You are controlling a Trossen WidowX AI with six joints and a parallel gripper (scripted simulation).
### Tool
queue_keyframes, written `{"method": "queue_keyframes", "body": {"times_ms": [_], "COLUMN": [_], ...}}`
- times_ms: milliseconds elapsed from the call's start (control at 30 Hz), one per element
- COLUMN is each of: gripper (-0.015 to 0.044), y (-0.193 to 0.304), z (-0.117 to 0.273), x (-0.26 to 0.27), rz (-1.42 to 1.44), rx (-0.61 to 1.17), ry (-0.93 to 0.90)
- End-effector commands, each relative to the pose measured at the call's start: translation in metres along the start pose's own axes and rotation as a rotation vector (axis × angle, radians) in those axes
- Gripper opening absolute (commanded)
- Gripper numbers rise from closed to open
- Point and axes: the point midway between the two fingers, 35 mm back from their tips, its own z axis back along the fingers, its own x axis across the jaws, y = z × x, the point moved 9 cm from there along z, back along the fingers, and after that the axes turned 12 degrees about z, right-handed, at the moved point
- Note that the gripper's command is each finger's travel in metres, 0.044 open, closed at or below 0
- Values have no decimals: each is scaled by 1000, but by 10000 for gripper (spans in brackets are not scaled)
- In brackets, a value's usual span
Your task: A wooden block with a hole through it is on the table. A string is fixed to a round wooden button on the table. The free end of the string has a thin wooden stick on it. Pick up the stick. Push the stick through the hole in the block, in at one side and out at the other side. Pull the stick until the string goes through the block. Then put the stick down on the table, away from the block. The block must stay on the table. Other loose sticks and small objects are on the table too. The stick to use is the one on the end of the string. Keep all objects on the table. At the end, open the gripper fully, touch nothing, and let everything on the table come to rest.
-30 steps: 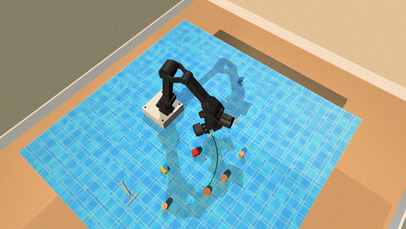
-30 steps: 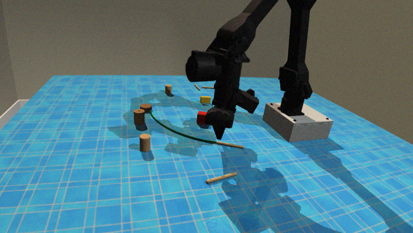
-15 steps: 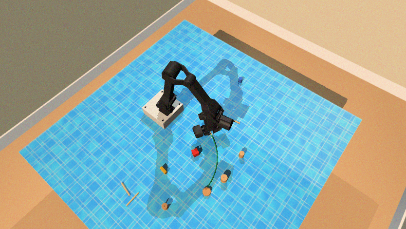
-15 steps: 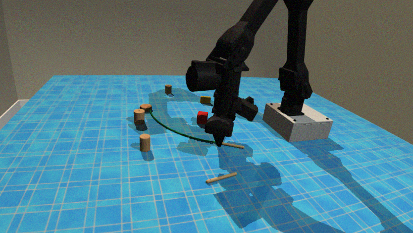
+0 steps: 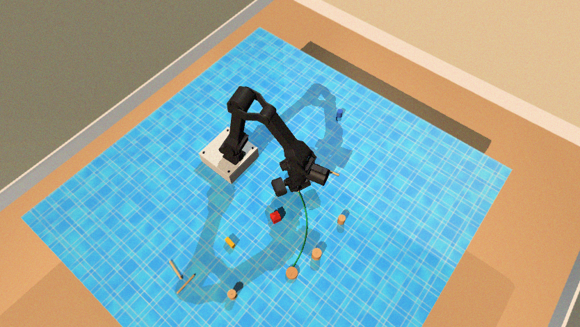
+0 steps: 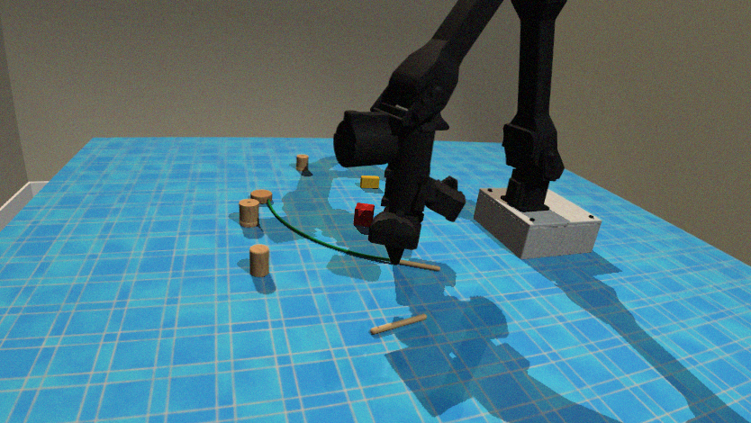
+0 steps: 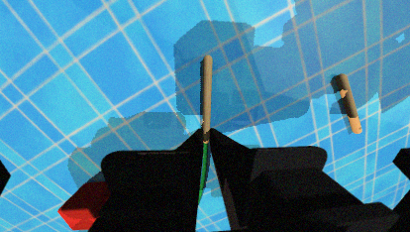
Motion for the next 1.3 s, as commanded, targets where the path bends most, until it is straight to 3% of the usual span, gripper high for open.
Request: {"method": "queue_keyframes", "body": {"times_ms": [0, 1267], "gripper": [0, 0], "y": [0, 1], "z": [3, 52], "x": [0, -1], "rz": [0, 0], "rx": [0, 0], "ry": [0, 0]}}
